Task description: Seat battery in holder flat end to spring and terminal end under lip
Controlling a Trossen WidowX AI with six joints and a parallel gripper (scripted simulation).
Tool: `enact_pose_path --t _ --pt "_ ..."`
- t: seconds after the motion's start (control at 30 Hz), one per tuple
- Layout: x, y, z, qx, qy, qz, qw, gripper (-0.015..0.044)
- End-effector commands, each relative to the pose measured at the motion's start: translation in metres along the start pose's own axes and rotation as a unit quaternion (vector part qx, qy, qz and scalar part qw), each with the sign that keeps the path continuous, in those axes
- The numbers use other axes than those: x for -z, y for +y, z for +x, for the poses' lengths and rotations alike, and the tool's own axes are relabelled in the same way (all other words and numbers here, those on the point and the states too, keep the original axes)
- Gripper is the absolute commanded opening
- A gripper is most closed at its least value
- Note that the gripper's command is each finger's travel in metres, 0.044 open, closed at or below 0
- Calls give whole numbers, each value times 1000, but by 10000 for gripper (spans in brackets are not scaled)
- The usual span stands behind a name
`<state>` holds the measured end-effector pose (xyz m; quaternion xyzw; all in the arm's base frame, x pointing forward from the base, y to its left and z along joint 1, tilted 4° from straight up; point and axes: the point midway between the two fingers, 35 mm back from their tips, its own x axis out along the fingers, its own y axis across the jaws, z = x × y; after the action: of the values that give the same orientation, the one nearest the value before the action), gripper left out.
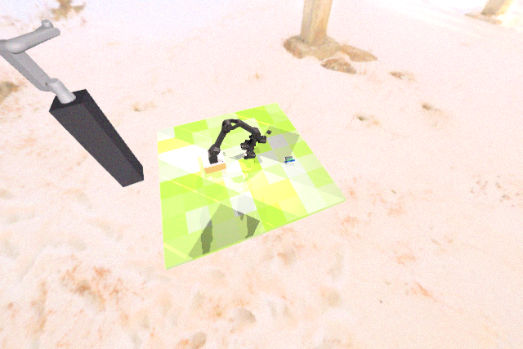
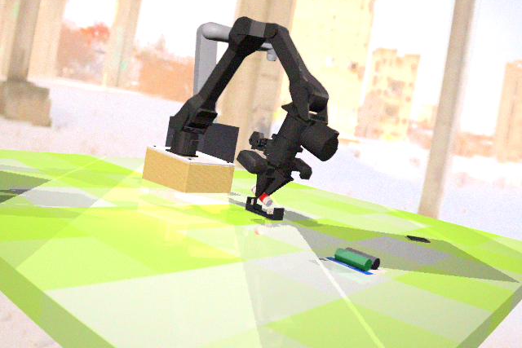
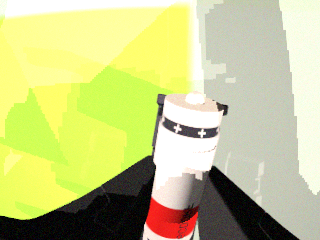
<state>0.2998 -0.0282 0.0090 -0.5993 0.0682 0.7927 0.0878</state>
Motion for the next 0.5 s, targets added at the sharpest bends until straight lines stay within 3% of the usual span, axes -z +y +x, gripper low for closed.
enact_pose_path --t 0.0,0.47 --pt "3 -1 0 2 -11 -2 1000 59" --pt "8 -1 5 0 -57 -3 998 59"
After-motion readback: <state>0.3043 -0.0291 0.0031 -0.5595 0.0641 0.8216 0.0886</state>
